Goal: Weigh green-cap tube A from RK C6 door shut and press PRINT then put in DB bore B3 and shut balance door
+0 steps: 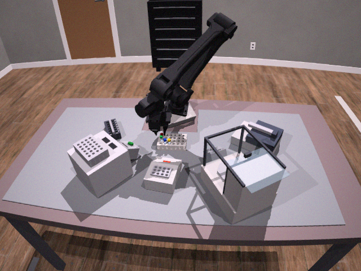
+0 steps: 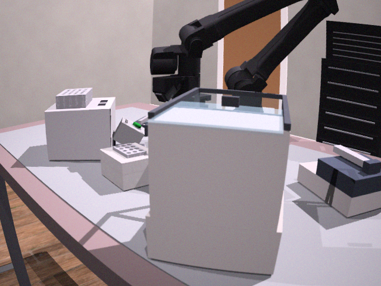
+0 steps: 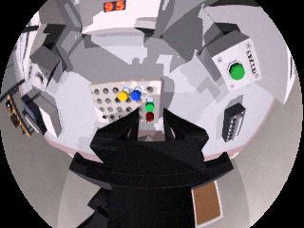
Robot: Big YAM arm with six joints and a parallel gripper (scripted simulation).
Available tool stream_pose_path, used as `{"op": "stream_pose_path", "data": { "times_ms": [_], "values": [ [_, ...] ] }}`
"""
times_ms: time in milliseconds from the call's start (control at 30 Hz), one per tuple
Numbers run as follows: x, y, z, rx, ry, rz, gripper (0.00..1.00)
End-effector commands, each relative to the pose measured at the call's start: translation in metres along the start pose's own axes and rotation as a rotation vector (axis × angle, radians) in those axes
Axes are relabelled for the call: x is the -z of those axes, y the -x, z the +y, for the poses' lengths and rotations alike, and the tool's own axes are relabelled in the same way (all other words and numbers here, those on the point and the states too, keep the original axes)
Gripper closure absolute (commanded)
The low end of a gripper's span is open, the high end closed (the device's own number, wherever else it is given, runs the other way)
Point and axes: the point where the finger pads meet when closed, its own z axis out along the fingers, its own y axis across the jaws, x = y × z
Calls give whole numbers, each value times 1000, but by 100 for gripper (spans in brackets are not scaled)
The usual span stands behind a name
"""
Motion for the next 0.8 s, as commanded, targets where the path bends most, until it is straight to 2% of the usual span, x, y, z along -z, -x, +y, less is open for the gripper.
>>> {"op": "stream_pose_path", "data": {
  "times_ms": [0,733,767],
  "values": [
    [7,12,-3,3,-16,-22,64],
    [7,12,-3,3,-16,-22,64],
    [1,8,-1,1,-12,-16,64]
  ]
}}
